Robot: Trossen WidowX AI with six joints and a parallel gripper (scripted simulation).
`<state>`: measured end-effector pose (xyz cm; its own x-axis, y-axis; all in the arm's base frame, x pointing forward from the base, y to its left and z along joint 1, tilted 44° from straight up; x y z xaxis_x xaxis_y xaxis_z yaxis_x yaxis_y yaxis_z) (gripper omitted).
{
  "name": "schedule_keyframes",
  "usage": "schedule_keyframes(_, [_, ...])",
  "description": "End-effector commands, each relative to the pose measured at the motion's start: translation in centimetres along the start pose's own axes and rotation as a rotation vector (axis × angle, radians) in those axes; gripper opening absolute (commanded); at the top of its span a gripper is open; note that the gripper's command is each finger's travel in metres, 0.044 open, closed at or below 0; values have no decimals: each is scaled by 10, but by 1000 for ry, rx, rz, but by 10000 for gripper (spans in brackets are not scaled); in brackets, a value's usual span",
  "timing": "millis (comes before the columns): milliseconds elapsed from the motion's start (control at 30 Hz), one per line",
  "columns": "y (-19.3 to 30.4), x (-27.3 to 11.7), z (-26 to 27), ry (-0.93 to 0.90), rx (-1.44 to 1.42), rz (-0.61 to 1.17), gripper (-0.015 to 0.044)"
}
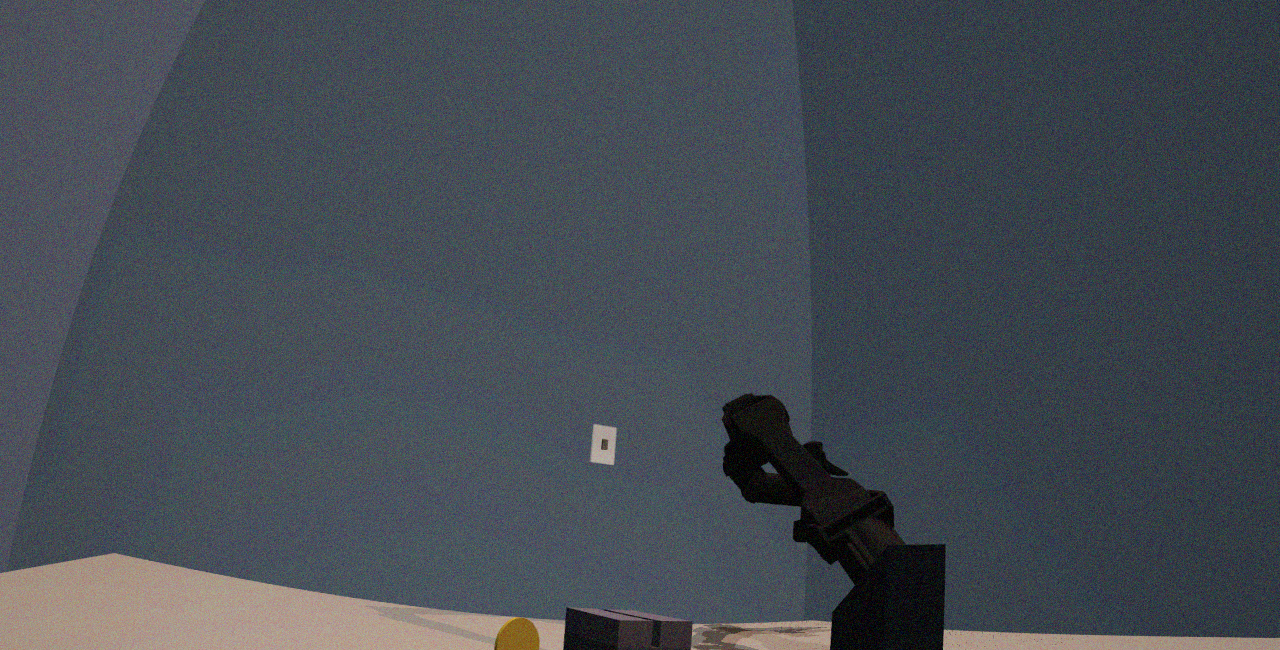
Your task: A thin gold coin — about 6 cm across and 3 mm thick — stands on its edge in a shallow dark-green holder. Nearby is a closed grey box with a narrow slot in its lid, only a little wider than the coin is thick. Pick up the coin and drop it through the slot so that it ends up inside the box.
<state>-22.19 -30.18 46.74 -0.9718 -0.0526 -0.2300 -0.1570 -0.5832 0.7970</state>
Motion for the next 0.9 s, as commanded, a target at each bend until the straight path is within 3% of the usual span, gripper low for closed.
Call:
schedule_keyframes(0, [0, -1, -1, 3, -5, 1, 374])
schedule_keyframes(133, [0, -23, -22, 77, -137, 36, 269])
schedule_keyframes(267, [-4, -69, -58, 210, -399, 125, 164])
schedule_keyframes(567, [-36, -186, -117, 440, -1009, 439, 161])
schedule_keyframes(867, [-100, -304, -136, 525, -1610, 905, 161])
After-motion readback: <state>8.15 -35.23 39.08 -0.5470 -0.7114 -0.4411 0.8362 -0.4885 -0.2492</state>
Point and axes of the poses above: the point midway between the two fingers, 35 mm back from their tips, its own x axis out along the fingers, its own z axis across the jaws, y = z × x, the point moved 10 cm from there along -x, back along the fingers, and after that the axes turned 14 degrees about x, right-handed, at the moved point
